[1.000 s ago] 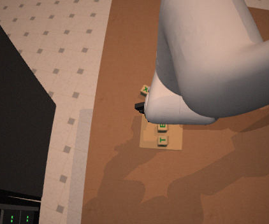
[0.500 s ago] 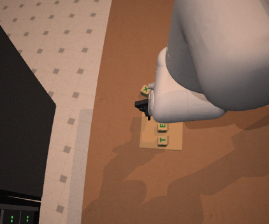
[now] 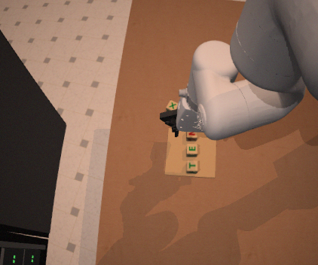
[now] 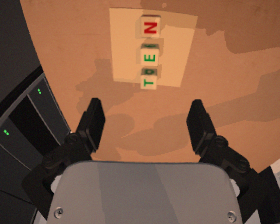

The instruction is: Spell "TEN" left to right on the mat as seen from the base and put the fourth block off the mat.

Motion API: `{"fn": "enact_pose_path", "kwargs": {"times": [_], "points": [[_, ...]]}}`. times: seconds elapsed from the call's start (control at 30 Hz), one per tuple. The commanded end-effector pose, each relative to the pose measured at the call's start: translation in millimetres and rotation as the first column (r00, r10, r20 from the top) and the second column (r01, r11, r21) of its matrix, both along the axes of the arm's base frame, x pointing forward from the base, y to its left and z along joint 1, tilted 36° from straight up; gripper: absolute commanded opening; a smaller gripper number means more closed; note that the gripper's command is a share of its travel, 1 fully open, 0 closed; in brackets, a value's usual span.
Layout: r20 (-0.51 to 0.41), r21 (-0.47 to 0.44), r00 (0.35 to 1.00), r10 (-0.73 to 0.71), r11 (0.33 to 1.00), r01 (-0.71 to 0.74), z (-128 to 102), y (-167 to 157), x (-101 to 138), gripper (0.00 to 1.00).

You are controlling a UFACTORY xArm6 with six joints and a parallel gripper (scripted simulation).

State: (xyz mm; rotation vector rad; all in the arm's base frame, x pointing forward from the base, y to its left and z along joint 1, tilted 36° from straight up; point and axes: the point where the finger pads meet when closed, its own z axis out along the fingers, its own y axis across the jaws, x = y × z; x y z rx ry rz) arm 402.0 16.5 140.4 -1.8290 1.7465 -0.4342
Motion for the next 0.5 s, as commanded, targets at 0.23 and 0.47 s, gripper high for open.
{"fn": "enact_pose_path", "kwargs": {"times": [0.23, 0.47], "points": [[-0.042, -0.003, 0.999, 0.004, 1.0, -0.004, 26.8, -5.6, -17.6, 1.0], [-0.041, -0.003, 0.999, 0.004, 1.0, -0.004, 30.6, -6.4, -20.2, 1.0]]}}
